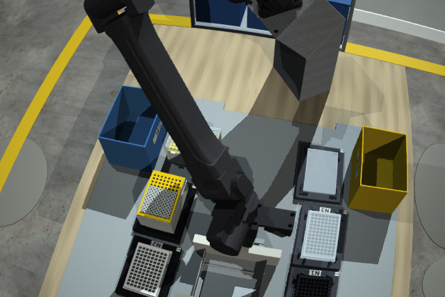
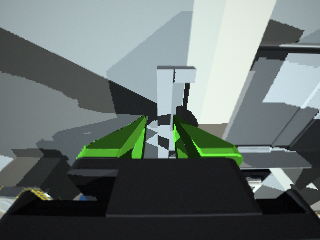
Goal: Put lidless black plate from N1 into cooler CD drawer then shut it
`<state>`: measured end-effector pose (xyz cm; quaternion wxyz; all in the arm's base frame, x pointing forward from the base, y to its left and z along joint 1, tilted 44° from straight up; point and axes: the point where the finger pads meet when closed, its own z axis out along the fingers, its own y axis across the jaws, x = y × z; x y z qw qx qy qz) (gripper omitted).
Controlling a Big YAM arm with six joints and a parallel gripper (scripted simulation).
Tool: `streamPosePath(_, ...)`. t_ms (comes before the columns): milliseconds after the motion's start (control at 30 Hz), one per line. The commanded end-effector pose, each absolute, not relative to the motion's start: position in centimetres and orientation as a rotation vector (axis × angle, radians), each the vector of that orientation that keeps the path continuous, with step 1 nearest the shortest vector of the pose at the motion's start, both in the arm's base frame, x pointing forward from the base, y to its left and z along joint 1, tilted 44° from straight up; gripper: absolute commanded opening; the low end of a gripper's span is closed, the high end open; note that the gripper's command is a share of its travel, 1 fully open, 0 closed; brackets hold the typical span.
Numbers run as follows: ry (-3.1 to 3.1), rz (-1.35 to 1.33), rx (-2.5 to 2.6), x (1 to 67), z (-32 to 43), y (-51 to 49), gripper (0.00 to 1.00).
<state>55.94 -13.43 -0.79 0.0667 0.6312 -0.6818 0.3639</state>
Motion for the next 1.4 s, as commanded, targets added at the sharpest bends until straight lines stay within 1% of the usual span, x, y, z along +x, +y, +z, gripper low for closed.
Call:
streamPosePath(0,-2.053,1.158,1.925,57.6,0.9,-12.8,0.3)
streamPosePath(233,-2.053,1.158,1.925,57.6,0.9,-12.8,0.3)
streamPosePath(300,-2.053,1.146,1.921,56.5,0.7,-13.0,0.3)
streamPosePath(533,-2.053,1.132,1.914,55.8,0.6,-13.5,0.3)
streamPosePath(1367,-2.053,1.132,1.913,55.8,0.6,-13.5,0.3)
